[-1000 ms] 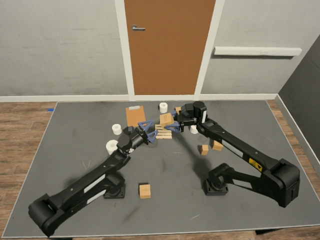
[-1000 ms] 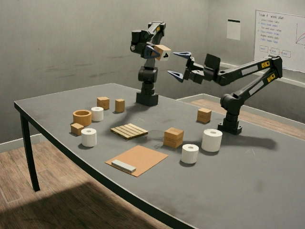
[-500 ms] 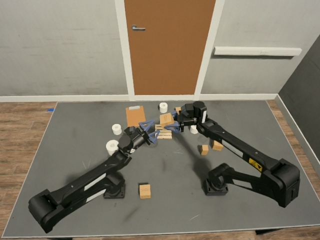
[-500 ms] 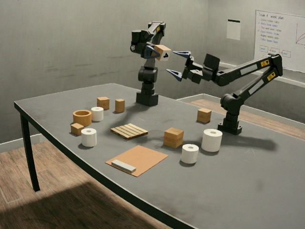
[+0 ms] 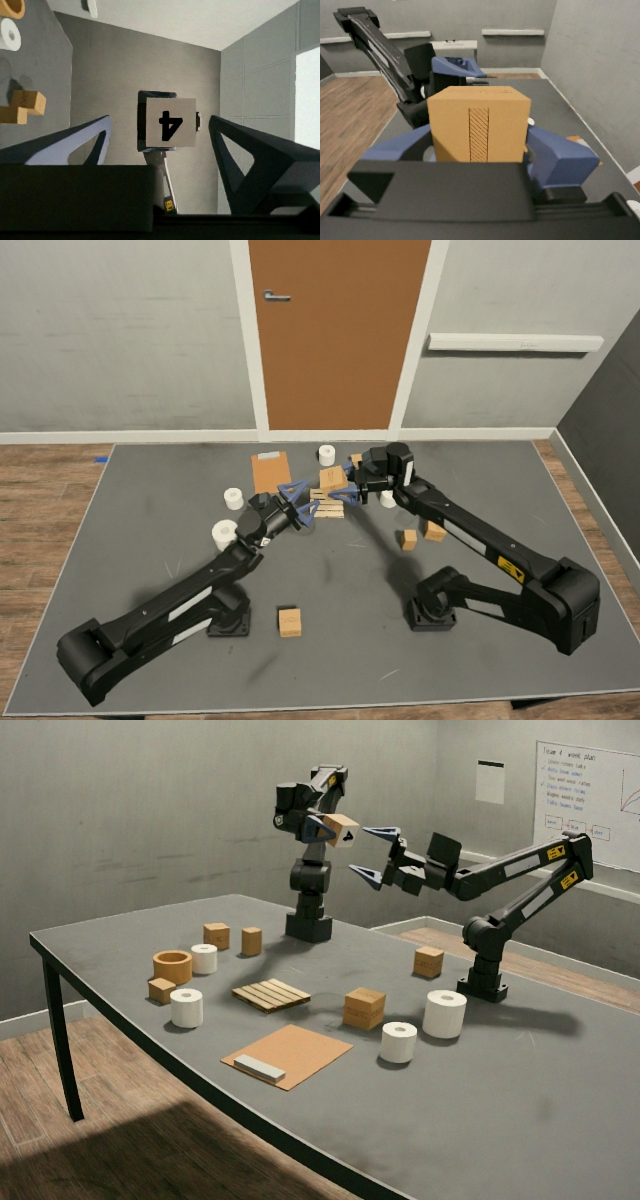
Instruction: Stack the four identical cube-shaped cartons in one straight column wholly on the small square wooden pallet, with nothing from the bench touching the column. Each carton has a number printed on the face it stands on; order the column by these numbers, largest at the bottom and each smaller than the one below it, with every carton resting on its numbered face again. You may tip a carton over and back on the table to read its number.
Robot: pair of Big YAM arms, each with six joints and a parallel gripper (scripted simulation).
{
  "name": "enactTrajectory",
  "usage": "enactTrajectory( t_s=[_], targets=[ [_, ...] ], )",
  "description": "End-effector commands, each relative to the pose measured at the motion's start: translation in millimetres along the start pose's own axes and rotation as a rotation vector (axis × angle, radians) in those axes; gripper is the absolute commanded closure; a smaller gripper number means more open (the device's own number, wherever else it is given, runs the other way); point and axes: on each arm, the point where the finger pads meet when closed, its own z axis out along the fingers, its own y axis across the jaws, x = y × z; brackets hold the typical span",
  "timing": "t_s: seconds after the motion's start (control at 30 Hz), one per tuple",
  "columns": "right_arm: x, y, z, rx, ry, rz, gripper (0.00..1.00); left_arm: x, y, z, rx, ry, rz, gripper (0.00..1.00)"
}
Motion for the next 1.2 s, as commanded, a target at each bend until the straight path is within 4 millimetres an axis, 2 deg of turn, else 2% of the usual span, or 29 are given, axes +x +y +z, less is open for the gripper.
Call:
enactTrajectory(
  t_s=[0.0,0.6,0.63,0.73,0.9,0.97,1.1,1.17],
  targets=[
    [-16,-4,0,0.003,-0.02,-0.024,0.45,3,-15,2,0.043,0.008,-0.005,0.0],
    [-16,-4,0,0.003,-0.02,-0.024,0.45,3,-15,2,0.043,0.008,-0.005,0.0],
    [-16,-4,0,0.003,-0.02,-0.024,0.45,5,-37,7,0.092,0.014,0.003,0.0],
    [-16,-4,0,0.003,-0.02,-0.024,0.45,-5,-33,7,0.043,-0.016,0.085,0.0],
    [-16,-4,0,0.003,-0.02,-0.024,0.45,-35,-54,9,-0.047,-0.082,0.307,0.0],
    [-16,-4,0,0.003,-0.02,-0.024,0.45,-35,-54,9,-0.047,-0.082,0.307,0.0],
    [-18,3,2,-0.005,-0.032,-0.035,0.45,-71,-77,13,-0.162,-0.141,0.496,0.0],
    [1,11,2,-0.008,-0.02,-0.011,0.45,-84,-88,13,-0.201,-0.163,0.568,0.0]
  ],
)
